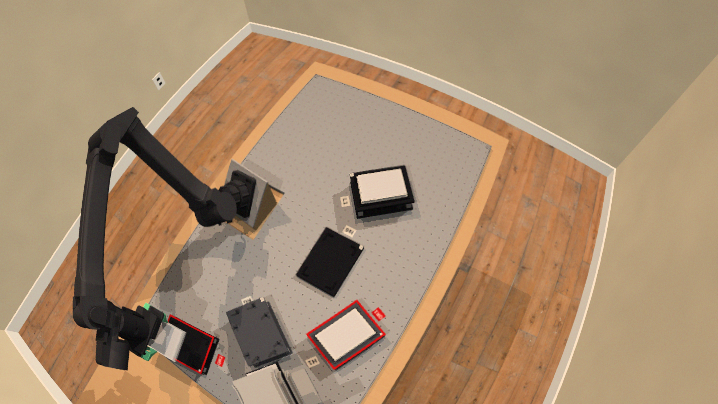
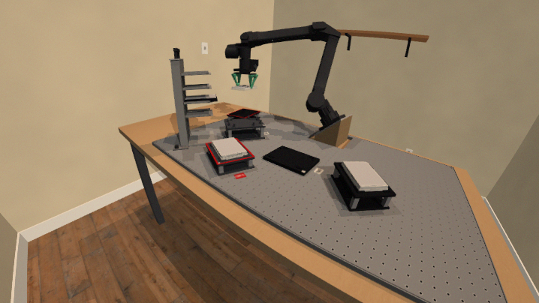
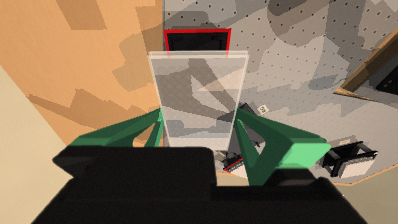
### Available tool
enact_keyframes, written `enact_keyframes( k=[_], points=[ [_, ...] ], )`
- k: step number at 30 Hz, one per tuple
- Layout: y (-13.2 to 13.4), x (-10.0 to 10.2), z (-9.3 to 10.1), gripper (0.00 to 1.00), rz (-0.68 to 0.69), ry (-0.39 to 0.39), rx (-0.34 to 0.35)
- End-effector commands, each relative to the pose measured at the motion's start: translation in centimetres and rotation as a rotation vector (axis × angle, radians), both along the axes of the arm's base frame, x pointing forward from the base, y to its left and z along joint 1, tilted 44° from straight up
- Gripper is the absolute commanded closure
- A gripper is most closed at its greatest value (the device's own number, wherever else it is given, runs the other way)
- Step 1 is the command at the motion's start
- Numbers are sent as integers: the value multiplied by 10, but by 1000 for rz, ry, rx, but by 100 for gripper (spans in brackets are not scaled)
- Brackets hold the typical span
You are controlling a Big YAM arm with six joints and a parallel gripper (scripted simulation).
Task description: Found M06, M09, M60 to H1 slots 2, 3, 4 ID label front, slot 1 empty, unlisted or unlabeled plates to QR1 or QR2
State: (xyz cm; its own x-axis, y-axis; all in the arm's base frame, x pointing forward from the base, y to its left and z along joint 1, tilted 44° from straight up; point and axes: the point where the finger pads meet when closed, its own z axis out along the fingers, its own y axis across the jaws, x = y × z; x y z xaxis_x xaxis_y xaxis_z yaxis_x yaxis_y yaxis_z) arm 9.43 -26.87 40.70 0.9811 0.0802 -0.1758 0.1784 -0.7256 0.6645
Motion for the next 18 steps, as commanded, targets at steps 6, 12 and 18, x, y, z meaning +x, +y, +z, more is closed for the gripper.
enact_keyframes(
  k=[6,12,18],
  points=[
    [-16,-2,-8,14,6,13,-8],
    [-27,-3,-19,14,6,13,-8],
    [-35,-4,-27,14,6,14,-8]
  ],
)
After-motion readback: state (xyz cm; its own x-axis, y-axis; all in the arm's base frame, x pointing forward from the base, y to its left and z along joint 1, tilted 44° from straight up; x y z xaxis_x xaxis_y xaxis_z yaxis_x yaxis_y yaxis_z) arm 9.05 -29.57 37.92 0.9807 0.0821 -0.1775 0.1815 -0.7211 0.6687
